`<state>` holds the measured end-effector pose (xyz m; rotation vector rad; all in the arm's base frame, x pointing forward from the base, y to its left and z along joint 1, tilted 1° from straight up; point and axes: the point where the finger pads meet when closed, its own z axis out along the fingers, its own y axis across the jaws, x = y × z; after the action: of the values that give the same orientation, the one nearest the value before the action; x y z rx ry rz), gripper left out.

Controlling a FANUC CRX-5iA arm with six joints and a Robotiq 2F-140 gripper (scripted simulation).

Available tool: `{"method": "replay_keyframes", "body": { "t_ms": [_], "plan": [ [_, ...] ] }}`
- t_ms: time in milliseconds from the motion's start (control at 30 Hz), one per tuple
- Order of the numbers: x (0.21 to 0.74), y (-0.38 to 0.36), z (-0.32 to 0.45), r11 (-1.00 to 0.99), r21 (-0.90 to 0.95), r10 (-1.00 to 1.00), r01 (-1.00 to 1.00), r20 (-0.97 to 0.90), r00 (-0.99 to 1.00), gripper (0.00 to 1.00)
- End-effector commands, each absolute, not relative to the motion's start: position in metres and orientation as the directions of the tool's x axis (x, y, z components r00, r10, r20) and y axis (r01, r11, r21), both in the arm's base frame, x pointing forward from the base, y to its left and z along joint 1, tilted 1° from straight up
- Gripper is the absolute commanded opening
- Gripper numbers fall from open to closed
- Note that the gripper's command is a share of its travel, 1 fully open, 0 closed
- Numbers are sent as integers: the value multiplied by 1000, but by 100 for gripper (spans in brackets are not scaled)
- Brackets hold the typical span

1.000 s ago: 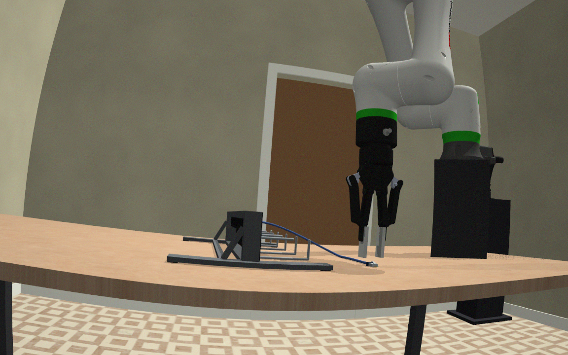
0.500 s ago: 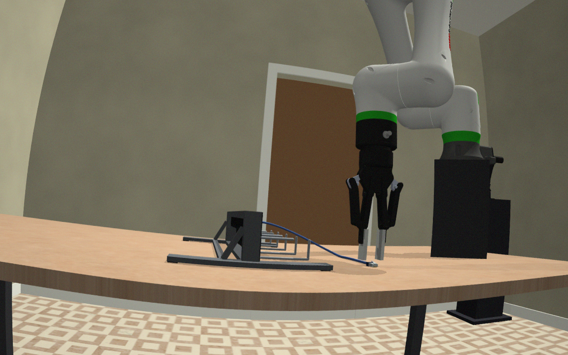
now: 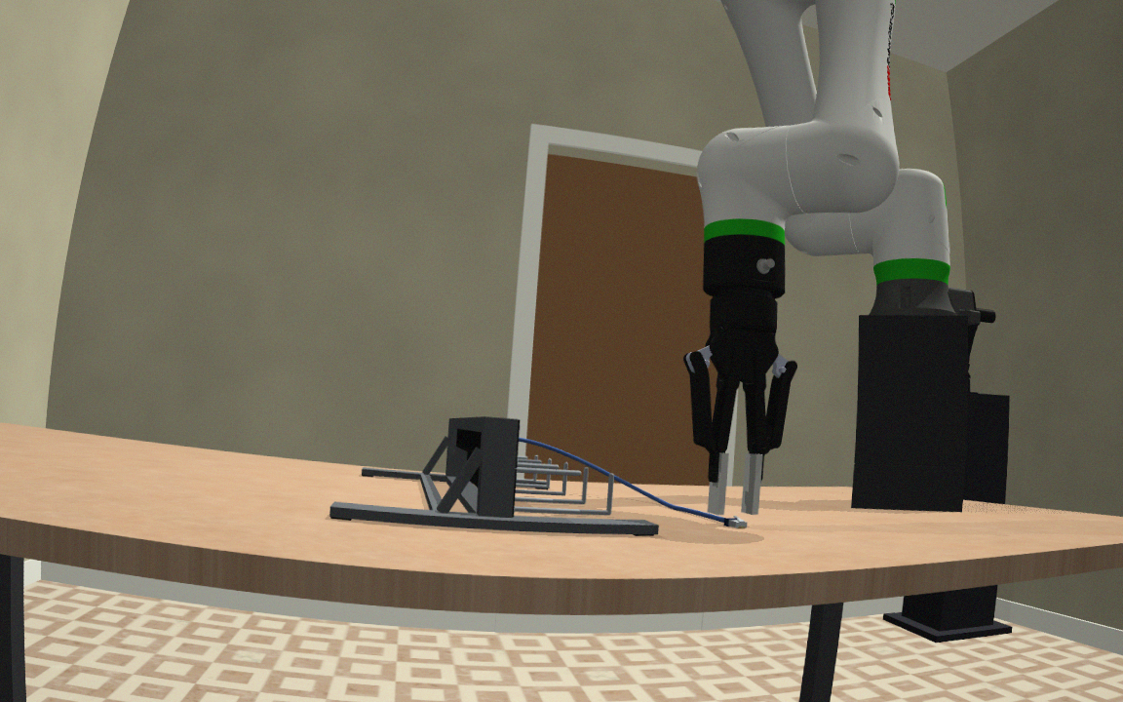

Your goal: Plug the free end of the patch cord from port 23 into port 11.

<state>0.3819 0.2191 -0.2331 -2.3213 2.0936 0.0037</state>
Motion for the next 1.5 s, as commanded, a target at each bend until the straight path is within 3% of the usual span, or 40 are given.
{"method": "replay_keyframes", "body": {
  "t_ms": [0,1467],
  "plan": [
    [382,219,-233,-103,-10,-995,-995,-12,103,22],
    [382,219,-237,-103,-10,-995,-995,-12,103,22]
  ]
}}
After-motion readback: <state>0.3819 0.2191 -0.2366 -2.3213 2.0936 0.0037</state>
